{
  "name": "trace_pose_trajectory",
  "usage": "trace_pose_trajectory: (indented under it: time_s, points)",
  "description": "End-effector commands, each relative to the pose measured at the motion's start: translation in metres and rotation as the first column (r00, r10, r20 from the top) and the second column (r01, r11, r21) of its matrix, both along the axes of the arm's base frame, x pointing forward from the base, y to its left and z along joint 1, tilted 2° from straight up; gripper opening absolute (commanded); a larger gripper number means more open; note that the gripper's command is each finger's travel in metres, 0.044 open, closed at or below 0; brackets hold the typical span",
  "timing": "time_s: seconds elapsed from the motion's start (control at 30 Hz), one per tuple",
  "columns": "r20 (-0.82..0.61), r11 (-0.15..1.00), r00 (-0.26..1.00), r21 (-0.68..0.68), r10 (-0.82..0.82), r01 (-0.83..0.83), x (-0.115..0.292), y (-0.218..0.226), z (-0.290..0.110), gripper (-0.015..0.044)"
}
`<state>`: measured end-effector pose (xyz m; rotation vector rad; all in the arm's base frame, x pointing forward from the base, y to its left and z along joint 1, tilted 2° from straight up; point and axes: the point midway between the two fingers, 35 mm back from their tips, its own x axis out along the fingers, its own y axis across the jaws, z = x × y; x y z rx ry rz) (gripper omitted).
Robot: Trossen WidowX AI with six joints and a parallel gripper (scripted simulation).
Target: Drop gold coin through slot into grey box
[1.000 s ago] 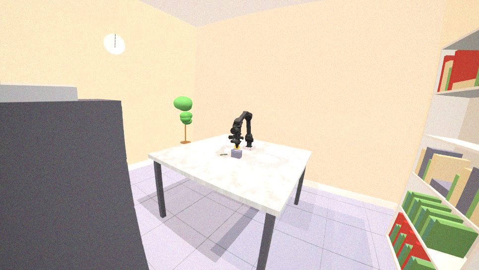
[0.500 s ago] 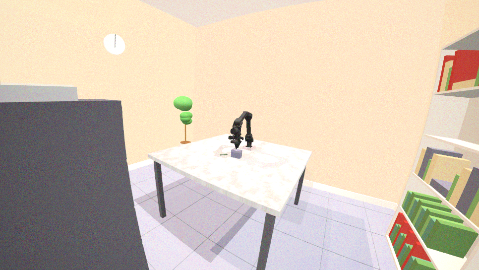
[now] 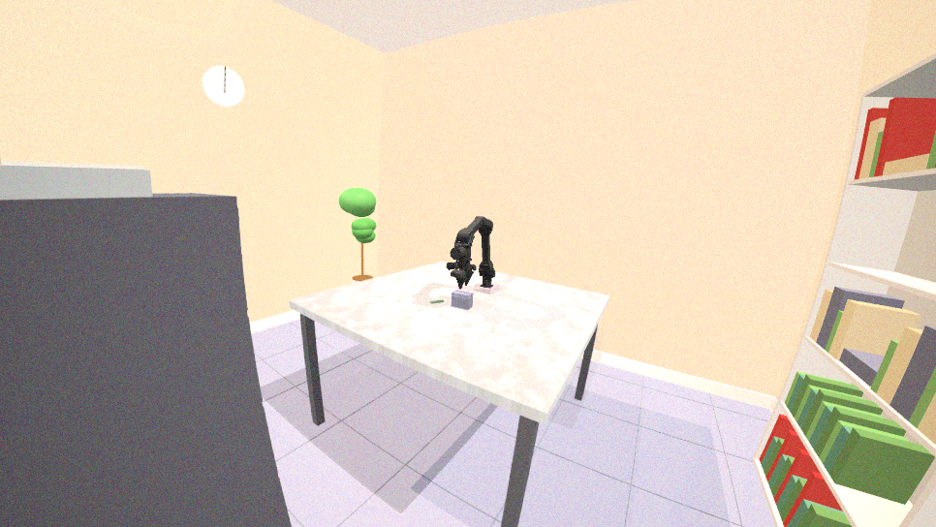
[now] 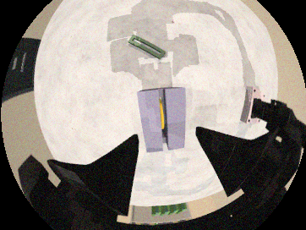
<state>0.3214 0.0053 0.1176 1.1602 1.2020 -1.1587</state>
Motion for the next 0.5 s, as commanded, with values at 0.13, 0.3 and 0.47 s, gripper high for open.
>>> trace_pose_trajectory:
  time_s: [0.13,0.3,0.47]
  points:
    - [-0.002,1.000,1.000,0.000,0.000,0.000,-0.005,0.001,0.046,0.0440]
    - [-0.002,1.000,1.000,0.000,0.000,0.000,-0.005,0.001,0.048,0.0440]
    - [-0.002,1.000,1.000,0.000,0.000,0.000,-0.005,0.001,0.048,0.0440]
